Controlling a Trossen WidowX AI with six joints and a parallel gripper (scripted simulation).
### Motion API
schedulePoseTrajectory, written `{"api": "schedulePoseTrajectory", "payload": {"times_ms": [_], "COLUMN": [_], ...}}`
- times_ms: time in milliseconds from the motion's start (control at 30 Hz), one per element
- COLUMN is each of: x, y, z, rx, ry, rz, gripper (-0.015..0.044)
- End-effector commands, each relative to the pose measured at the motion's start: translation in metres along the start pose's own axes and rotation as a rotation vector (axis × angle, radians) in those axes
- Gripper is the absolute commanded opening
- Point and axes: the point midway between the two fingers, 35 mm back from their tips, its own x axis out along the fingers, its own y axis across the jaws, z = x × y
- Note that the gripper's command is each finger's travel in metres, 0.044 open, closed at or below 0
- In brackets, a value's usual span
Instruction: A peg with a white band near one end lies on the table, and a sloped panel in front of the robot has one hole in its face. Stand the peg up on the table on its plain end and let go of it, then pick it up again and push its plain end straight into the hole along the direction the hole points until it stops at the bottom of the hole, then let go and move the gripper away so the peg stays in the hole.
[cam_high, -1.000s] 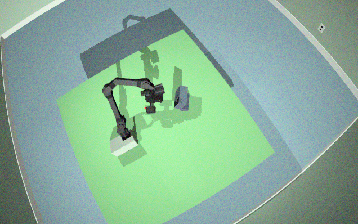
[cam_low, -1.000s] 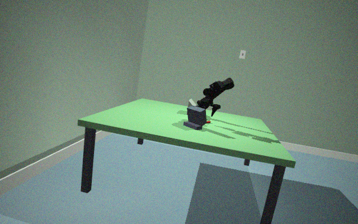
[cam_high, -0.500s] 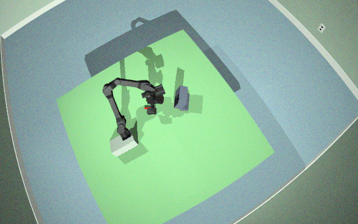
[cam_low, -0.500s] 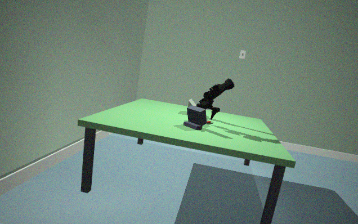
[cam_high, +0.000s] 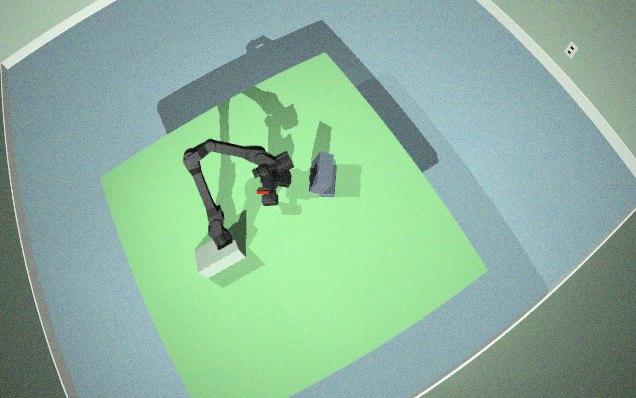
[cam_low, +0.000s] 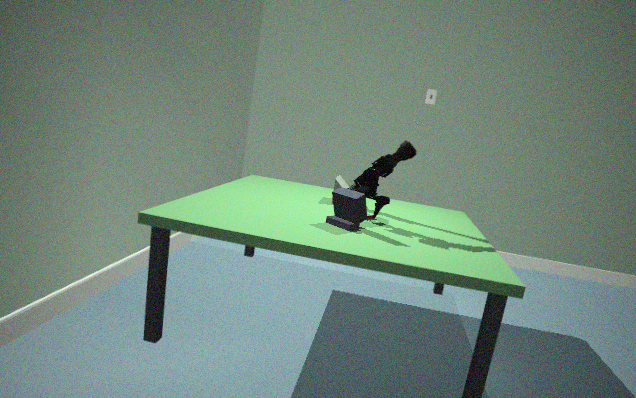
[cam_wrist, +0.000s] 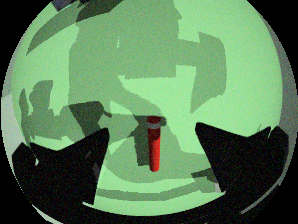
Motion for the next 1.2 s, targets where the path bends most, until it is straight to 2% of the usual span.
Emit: {"api": "schedulePoseTrajectory", "payload": {"times_ms": [0,133,567,933,1167], "x": [0.0101,0.0139,0.0139,0.0139,0.0139], "y": [-0.0017,-0.0018,-0.0018,-0.0018,-0.0018], "z": [-0.004,-0.0046,-0.0046,-0.0046,-0.0046], "rx": [0.01,0.01,0.01,0.01,0.01], "ry": [0.013,0.013,0.013,0.013,0.013], "rz": [0.0,0.001,0.001,0.001,0.001], "gripper": [0.044,0.044,0.011,0.011,0.0063]}}
